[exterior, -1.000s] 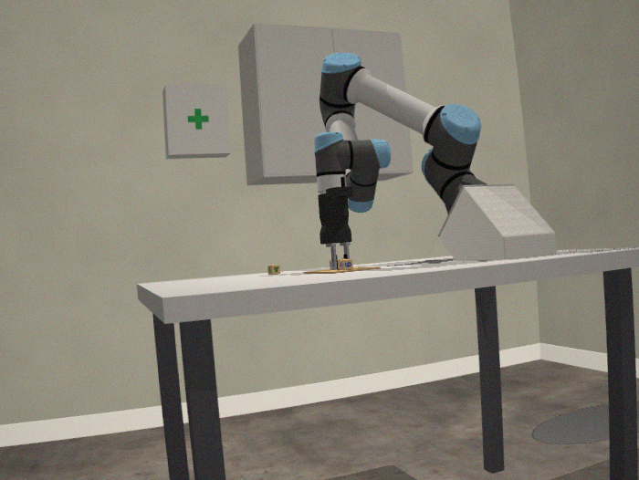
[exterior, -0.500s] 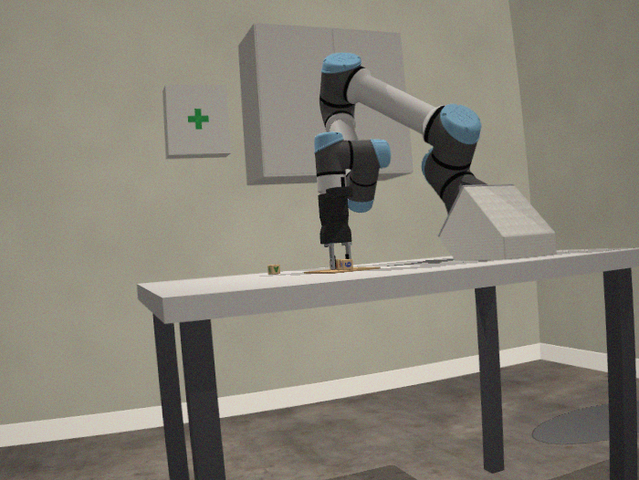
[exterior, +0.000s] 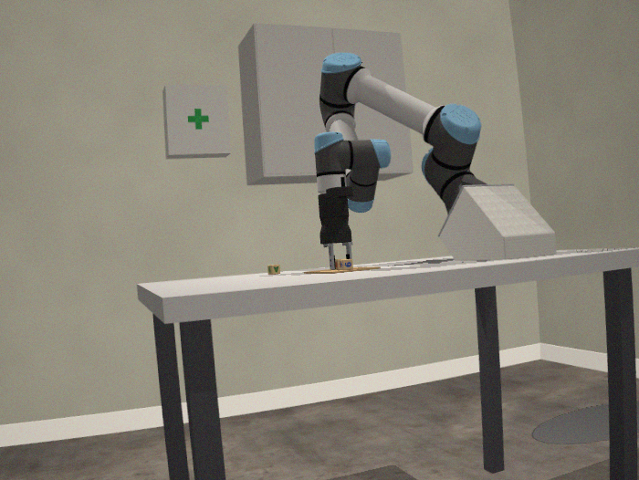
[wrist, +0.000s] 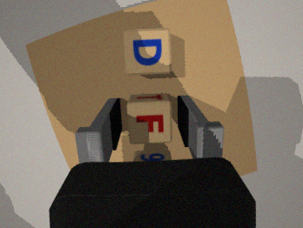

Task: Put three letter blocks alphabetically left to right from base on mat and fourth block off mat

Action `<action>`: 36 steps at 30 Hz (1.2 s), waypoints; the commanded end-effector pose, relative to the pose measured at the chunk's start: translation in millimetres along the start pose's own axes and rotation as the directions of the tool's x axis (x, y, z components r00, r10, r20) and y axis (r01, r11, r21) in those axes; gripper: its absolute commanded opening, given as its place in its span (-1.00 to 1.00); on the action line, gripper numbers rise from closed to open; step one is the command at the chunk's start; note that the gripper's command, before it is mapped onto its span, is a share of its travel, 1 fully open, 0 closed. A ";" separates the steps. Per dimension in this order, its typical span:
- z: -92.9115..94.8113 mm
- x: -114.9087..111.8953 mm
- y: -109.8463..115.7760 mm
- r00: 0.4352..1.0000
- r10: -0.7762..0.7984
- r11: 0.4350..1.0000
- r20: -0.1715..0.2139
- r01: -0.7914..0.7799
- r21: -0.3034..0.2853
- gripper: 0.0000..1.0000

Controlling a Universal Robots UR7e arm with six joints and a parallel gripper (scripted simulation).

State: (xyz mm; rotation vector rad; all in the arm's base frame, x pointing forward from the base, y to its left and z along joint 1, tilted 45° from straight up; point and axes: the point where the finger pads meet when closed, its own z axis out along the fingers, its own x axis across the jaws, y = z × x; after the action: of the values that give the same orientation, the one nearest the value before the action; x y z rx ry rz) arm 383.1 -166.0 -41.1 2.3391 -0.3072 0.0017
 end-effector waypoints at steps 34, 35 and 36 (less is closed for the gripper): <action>-91.3 1.6 0.3 1.000 0.002 1.000 -0.005 -0.002 0.001 0.58; -91.3 1.6 0.3 1.000 0.002 1.000 -0.005 -0.002 0.001 0.58; -91.3 1.6 0.3 1.000 0.002 1.000 -0.005 -0.002 0.001 0.58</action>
State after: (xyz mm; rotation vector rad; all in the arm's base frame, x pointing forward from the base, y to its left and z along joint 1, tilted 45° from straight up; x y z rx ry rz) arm 392.4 -105.0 21.4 2.3402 -0.3059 0.0105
